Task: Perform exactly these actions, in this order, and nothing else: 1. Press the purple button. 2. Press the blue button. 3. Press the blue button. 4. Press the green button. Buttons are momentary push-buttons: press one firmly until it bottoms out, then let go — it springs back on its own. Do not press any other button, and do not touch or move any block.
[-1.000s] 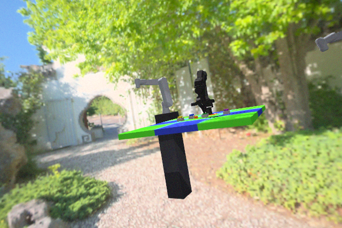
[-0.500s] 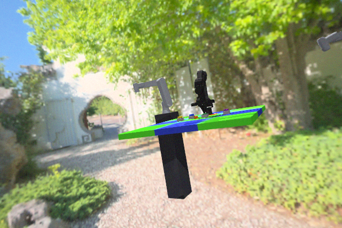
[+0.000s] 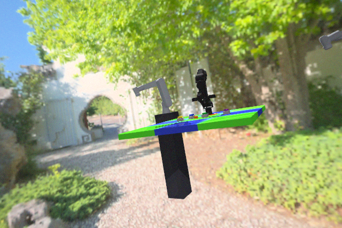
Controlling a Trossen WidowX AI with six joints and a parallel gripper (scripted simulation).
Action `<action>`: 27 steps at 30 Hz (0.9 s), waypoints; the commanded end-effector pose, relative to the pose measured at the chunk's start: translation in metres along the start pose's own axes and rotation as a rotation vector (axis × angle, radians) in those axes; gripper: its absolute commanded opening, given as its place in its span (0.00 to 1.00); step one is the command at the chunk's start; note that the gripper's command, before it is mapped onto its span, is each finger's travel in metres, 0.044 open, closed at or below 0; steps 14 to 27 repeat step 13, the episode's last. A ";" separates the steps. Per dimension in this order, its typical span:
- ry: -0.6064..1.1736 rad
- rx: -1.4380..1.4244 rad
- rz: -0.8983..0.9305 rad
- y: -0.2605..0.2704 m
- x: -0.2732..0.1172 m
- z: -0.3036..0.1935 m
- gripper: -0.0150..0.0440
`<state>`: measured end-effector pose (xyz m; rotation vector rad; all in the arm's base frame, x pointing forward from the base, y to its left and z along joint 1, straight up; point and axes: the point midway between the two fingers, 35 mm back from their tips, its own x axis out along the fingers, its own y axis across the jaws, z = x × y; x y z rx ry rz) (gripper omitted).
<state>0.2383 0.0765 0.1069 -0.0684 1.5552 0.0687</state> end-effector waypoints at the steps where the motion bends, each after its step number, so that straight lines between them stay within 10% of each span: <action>1: -0.008 -0.014 0.008 0.048 -0.021 0.010 0.56; 10: -0.007 -0.014 0.016 0.149 -0.057 -0.005 0.93; 27: -0.007 -0.014 0.016 0.149 -0.057 -0.005 0.93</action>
